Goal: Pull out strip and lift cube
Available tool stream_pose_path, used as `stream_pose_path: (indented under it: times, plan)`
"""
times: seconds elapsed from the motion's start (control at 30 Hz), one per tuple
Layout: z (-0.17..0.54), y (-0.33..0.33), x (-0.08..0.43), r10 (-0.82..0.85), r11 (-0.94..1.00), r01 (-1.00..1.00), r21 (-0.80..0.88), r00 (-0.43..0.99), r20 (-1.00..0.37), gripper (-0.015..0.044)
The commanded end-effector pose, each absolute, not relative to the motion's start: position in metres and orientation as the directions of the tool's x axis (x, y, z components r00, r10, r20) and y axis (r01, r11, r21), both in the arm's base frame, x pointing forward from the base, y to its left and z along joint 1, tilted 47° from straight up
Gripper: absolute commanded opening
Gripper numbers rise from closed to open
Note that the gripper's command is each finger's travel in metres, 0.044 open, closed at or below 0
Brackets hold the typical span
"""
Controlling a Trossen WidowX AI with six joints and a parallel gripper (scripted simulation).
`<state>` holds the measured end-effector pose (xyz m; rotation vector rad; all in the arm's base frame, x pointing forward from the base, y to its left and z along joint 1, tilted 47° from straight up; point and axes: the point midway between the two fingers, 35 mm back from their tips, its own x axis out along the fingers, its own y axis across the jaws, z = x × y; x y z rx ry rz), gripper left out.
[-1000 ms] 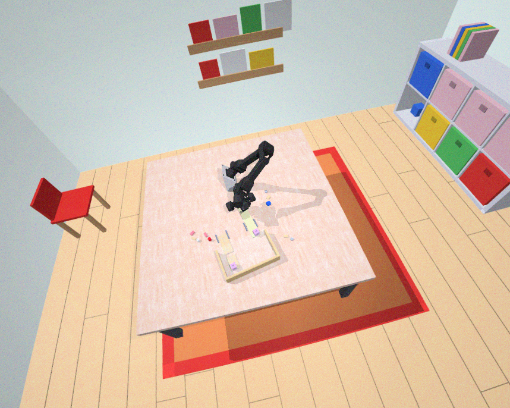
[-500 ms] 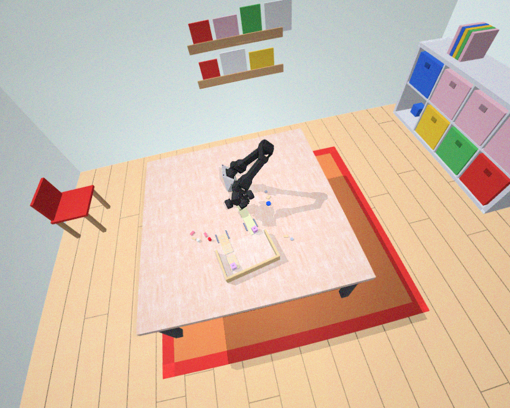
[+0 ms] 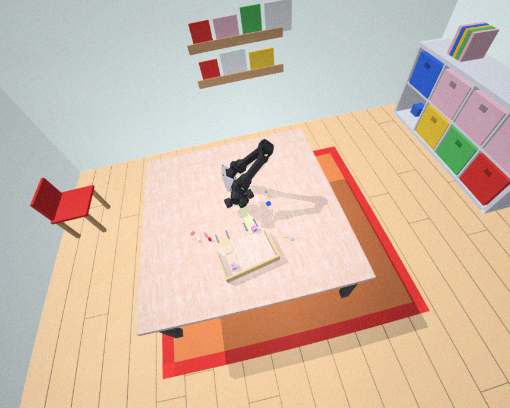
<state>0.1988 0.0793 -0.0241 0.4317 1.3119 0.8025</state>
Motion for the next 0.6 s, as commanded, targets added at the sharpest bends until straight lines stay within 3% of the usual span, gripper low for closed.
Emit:
stream_pose_path:
  times: [0.0, 0.2, 0.57]
  plan:
    - [-0.015, 0.069, 0.201, 0.726, 0.67, -0.275, 0.69, 0.045, -0.686, 0.0]
    - [0.004, 0.05, 0.199, 0.726, 0.667, -0.274, 0.693, 0.031, -0.687, 0.0]
    - [0.016, 0.057, 0.244, 0.726, 0.652, -0.351, 0.673, 0.033, -0.686, 0.0289]
